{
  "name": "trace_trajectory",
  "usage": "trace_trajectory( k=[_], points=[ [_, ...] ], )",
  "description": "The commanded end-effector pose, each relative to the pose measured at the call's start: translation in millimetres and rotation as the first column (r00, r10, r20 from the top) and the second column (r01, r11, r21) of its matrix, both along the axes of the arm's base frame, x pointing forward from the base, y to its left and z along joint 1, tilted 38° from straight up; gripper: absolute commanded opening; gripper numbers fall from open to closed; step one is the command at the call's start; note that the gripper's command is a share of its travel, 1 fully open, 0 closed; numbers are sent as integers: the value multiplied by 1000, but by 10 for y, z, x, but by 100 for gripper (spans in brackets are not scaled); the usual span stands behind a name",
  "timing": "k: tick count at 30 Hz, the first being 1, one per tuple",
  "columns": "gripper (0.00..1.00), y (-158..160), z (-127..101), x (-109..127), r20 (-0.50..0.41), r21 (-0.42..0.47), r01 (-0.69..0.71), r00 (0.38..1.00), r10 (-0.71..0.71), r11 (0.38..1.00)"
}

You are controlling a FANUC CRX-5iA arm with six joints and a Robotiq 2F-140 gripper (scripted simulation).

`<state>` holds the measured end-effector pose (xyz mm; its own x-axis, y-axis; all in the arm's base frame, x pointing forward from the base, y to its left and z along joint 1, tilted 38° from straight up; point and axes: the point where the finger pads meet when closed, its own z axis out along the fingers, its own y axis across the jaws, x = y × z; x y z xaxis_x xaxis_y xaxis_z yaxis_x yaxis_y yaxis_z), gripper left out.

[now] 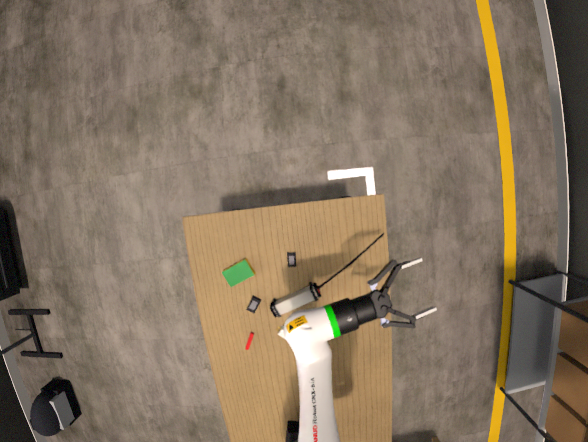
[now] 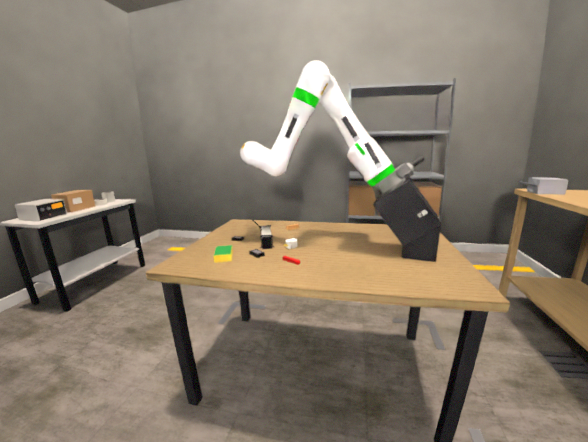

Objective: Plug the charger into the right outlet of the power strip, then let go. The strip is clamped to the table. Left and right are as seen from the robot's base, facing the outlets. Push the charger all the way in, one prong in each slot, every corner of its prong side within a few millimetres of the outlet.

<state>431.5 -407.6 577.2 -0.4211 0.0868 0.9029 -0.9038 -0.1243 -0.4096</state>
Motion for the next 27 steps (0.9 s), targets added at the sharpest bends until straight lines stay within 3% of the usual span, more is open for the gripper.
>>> trace_trajectory(
  k=[1,4,5,7,8,10,11,13,14,16,17,19,20,22,23,25,26,27],
  points=[
    [100,-79,-88,-65,-80,82,64,995,-57,995],
    [100,-104,-201,-90,-142,136,89,987,-70,987],
    [100,-112,-330,-106,-207,193,112,976,-71,975],
    [100,-112,-330,-106,-207,193,112,976,-71,975],
    [100,-103,-476,-112,-274,251,131,960,-59,959],
    [100,-103,-476,-112,-274,251,131,960,-59,959],
    [100,-72,-636,-108,-342,310,147,939,-34,939],
    [100,-72,-636,-108,-342,310,147,939,-34,939],
    [100,-19,-810,-93,-407,370,160,913,5,915],
    [100,-19,-810,-93,-407,370,160,913,5,915],
    [100,60,-994,-67,-468,429,169,882,58,887],
    [100,60,-994,-67,-468,429,169,882,58,887],
    [100,165,-1186,-30,-522,488,175,844,125,855],
    [100,165,-1186,-30,-522,488,175,844,125,855],
    [100,298,-1384,18,-567,545,178,798,204,819],
    [100,298,-1384,18,-567,545,178,798,204,819],
    [100,460,-1584,74,-601,600,178,744,292,780],
    [100,460,-1584,74,-601,600,178,744,292,780]
  ],
)
